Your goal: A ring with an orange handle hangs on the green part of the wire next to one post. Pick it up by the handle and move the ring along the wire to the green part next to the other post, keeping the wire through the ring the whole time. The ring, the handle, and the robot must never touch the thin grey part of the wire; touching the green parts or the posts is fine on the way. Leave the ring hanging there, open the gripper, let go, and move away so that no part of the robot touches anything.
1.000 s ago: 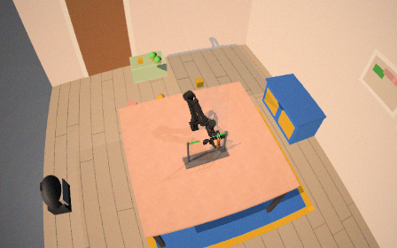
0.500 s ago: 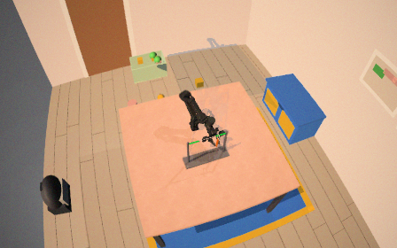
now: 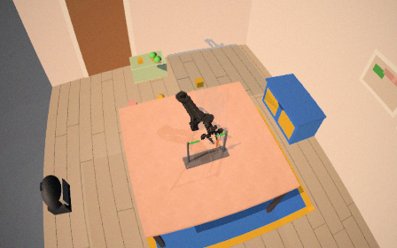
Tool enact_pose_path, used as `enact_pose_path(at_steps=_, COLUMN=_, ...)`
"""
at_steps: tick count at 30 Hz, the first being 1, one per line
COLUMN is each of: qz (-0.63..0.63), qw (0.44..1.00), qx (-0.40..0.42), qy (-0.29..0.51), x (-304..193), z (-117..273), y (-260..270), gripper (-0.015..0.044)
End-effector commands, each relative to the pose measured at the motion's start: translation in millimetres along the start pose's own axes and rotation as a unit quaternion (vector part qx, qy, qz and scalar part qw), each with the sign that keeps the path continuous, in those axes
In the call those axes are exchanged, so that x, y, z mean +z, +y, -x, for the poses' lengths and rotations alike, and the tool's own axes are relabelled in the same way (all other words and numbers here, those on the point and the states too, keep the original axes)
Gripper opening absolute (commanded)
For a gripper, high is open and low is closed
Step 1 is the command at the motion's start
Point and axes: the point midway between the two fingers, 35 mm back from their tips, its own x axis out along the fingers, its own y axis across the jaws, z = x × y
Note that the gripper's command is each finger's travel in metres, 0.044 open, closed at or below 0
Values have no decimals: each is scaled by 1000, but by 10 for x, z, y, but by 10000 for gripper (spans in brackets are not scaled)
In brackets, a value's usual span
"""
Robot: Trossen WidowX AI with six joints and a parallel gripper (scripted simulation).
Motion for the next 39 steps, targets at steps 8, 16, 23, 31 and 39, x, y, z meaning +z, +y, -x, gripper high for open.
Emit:
enact_pose_path(at_steps=8, qz=-2, qw=1000, qx=-2, qy=1, x=-18, z=25, y=-9, gripper=160)
enact_pose_path(at_steps=16, qz=-2, qw=1000, qx=-2, qy=1, x=-18, z=25, y=-9, gripper=160)
enact_pose_path(at_steps=23, qz=0, qw=1000, qx=1, qy=1, x=-5, z=108, y=5, gripper=239)
enact_pose_path(at_steps=31, qz=0, qw=1000, qx=1, qy=1, x=-28, z=481, y=-30, gripper=440)
enact_pose_path(at_steps=39, qz=0, qw=1000, qx=1, qy=1, x=-28, z=481, y=-30, gripper=440)
